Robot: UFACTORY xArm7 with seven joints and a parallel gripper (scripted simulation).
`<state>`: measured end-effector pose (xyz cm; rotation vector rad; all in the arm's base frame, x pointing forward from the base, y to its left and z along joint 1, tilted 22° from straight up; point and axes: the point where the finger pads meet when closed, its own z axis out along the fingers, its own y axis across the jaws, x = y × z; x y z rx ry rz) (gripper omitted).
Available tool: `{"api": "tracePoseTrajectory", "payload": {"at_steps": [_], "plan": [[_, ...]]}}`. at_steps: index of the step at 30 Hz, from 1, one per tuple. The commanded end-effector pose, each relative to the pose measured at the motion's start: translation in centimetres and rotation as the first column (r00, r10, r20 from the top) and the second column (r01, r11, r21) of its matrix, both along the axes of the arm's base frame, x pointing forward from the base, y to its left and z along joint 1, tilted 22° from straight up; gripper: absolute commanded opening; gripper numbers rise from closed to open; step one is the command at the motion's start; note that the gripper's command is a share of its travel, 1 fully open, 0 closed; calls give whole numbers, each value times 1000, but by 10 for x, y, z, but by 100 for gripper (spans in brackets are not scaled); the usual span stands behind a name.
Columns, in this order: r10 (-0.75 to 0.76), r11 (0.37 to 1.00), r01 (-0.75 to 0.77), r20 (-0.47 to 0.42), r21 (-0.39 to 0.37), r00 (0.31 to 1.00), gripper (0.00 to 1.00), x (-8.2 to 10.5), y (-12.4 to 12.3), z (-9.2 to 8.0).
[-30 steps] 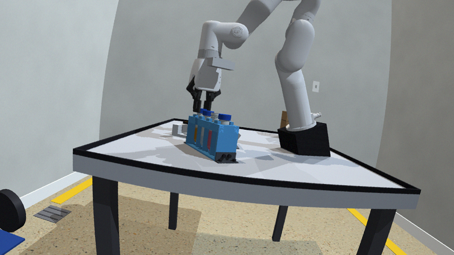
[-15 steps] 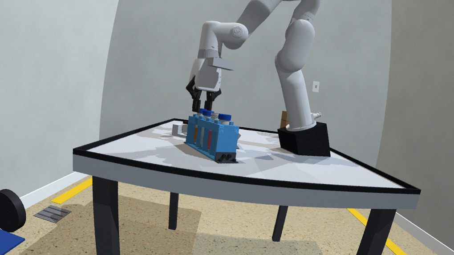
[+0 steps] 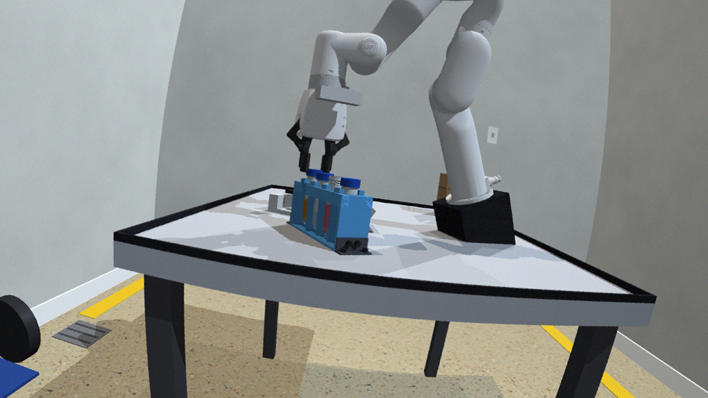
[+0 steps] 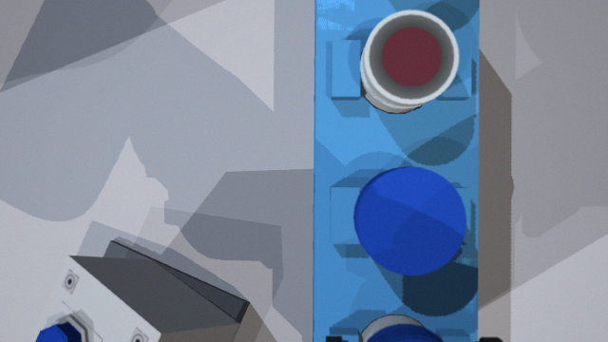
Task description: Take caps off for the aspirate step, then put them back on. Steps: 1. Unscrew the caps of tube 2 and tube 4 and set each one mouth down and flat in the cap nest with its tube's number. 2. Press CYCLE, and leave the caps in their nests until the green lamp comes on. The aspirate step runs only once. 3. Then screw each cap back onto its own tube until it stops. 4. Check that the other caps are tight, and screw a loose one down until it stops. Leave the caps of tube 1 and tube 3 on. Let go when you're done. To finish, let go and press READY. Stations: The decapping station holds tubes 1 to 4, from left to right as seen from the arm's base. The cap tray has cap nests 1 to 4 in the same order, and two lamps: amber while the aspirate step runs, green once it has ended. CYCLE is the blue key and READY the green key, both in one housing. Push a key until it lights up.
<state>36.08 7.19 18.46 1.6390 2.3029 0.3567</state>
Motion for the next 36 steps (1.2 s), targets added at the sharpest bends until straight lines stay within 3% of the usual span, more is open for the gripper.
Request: {"api": "tracePoseTrajectory", "payload": {"at_steps": [1,7,8,20,36], "plan": [[-6,1000,6,2,0,1000,46,0,0,3],[-6,1000,6,2,0,1000,46,0,0,3],[-6,1000,6,2,0,1000,0,0,0,3],[-6,1000,6,2,0,1000,0,0,0,3],[-6,1000,6,2,0,1000,0,-13,-1,36]]}}
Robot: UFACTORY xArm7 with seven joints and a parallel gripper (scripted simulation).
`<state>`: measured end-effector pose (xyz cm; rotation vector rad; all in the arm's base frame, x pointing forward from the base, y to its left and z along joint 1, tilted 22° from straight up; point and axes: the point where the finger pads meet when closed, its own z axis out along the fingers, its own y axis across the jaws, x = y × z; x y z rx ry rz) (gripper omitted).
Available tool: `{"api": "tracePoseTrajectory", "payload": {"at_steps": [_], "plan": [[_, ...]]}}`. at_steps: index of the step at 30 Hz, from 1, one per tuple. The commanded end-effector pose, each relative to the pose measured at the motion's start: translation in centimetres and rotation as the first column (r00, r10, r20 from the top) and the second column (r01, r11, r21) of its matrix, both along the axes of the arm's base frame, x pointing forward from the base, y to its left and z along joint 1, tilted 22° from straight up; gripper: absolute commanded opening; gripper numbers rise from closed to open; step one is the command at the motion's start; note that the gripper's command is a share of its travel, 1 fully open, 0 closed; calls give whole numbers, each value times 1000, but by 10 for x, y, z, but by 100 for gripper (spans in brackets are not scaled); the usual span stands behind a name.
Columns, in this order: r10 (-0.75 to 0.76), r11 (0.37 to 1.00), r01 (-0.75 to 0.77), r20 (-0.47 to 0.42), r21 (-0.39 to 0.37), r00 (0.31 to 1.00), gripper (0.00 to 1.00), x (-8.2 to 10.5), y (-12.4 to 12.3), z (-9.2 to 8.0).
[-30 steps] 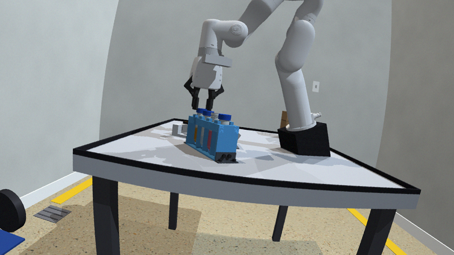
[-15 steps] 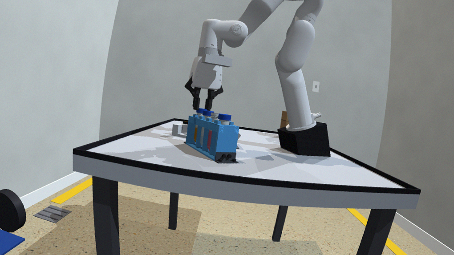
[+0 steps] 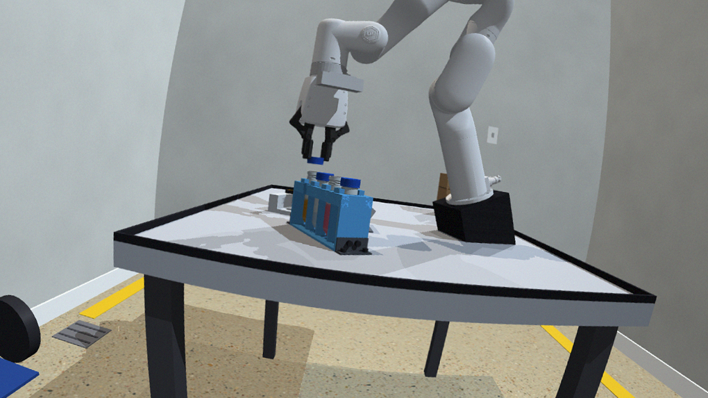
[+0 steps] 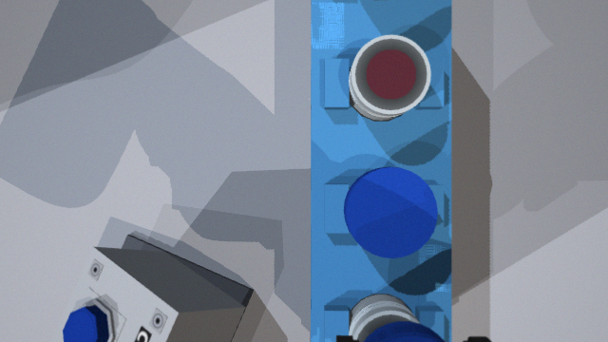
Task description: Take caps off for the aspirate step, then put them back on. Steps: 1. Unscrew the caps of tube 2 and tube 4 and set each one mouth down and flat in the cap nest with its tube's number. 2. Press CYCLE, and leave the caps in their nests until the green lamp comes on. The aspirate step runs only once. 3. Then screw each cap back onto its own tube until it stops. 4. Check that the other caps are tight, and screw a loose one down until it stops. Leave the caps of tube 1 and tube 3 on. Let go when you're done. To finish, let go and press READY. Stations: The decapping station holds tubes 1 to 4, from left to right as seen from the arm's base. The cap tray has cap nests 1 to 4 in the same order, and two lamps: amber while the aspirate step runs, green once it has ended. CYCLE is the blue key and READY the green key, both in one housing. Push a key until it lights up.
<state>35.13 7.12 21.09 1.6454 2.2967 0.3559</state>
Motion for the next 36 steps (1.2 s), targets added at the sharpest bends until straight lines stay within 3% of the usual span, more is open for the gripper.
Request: {"api": "tracePoseTrajectory", "payload": {"at_steps": [1,5,8,11,20,22,23,36], "plan": [[0,1000,0,1,0,1000,0,-4,0,10],[0,1000,0,1,0,1000,0,-4,0,10],[230,969,-229,-2,-94,973,0,-7,-25,8],[320,939,-318,-10,-132,947,0,-9,-37,7],[589,773,-584,-60,-247,806,0,-13,-71,4],[589,773,-584,-60,-247,806,0,-13,-71,4],[623,743,-617,-68,-259,779,0,-15,-80,3],[623,743,-617,-69,-260,779,0,-25,-153,-3]]}}
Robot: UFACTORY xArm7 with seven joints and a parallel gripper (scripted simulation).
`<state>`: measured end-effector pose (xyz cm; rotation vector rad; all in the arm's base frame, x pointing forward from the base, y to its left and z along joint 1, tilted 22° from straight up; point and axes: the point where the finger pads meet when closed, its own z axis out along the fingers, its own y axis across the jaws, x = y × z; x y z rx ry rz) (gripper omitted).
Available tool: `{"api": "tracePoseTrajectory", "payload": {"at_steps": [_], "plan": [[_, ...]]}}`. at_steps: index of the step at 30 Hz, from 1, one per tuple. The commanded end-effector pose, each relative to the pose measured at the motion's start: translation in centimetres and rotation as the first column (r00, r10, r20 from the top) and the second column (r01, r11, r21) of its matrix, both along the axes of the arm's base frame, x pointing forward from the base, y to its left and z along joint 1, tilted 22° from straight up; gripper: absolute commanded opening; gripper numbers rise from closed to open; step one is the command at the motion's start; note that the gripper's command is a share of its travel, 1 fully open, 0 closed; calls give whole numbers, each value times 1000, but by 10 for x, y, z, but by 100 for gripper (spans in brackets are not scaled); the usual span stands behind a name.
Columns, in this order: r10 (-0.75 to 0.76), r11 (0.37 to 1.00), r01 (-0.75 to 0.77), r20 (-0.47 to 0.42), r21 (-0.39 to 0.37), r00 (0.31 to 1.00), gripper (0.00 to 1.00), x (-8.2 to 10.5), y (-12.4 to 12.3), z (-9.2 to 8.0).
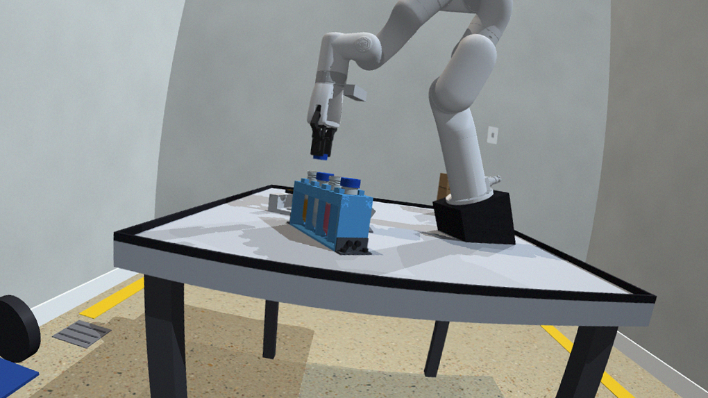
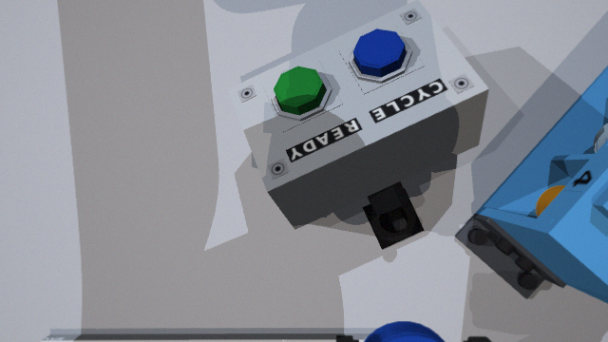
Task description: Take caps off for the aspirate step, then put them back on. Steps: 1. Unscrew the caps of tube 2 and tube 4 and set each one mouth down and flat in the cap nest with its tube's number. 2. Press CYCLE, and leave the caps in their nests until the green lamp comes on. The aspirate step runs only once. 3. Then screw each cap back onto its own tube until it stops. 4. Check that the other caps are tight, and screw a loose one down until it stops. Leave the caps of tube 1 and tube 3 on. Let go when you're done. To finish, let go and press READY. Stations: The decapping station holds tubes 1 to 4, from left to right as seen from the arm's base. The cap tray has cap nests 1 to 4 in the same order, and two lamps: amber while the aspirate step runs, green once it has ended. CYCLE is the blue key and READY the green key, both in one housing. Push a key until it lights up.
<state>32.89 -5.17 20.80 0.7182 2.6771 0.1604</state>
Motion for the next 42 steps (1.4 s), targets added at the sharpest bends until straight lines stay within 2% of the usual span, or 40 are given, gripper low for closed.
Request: {"api": "tracePoseTrajectory", "payload": {"at_steps": [1,3,6,18,20,23,30,42], "plan": [[16,1000,-16,4,8,1000,0,-3,-35,-1],[16,1000,-16,4,8,1000,0,-3,-35,-1],[16,1000,-16,4,8,1000,0,-6,-60,-3],[16,1000,-16,4,8,1000,0,-15,-124,-9],[16,1000,-16,4,8,1000,0,-15,-124,-9],[16,1000,-16,3,7,1000,0,-19,-149,-11],[15,1000,-15,3,7,1000,0,-24,-186,-14],[15,1000,-15,3,7,1000,0,-24,-186,-14]]}}
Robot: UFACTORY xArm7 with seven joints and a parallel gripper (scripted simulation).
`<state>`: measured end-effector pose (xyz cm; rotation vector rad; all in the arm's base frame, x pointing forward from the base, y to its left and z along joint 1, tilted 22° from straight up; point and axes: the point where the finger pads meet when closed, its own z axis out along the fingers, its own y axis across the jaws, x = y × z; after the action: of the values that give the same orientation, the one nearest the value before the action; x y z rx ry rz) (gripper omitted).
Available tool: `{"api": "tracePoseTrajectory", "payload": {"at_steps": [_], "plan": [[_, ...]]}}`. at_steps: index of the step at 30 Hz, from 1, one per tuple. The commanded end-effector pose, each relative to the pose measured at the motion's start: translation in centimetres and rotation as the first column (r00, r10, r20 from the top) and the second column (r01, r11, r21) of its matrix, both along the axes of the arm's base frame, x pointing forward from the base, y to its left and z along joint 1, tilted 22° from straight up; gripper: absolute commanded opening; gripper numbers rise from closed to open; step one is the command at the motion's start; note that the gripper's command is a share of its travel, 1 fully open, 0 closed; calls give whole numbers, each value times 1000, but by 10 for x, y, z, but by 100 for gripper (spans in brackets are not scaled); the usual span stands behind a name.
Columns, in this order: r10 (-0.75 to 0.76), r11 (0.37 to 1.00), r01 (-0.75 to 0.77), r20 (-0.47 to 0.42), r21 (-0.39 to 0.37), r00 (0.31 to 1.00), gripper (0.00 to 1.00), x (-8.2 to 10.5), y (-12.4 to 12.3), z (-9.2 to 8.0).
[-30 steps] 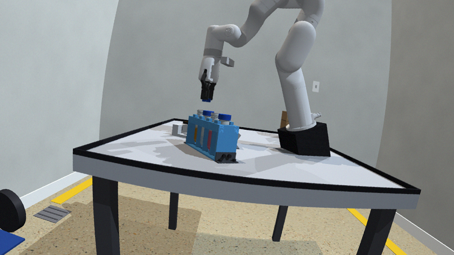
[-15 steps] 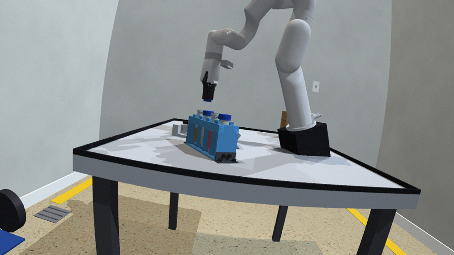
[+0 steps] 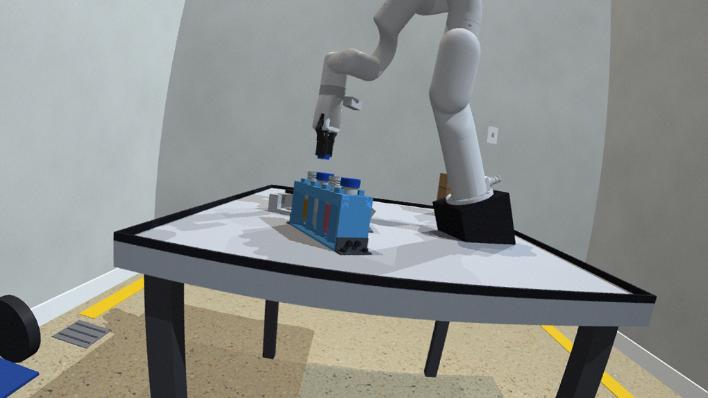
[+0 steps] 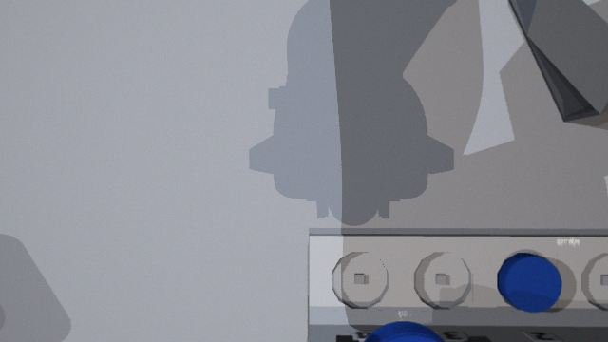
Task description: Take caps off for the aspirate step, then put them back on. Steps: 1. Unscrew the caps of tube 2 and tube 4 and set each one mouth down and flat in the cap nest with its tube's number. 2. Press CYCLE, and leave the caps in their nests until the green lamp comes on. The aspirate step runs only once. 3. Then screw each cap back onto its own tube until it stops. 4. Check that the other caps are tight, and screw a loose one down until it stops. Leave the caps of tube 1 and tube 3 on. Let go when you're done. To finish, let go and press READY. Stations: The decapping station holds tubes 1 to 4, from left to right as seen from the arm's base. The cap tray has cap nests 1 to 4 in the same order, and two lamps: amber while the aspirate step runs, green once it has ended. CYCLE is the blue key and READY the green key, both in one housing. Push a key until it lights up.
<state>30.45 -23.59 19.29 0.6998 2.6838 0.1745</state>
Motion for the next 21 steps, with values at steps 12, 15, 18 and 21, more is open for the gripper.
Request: {"api": "tracePoseTrajectory", "payload": {"at_steps": [12,15,18,21], "plan": [[0,1000,0,3,0,1000,0,20,0,-45],[0,1000,0,3,0,1000,0,25,0,-59],[0,1000,0,3,0,1000,0,31,0,-73],[0,1000,0,3,0,1000,0,38,0,-87]]}}
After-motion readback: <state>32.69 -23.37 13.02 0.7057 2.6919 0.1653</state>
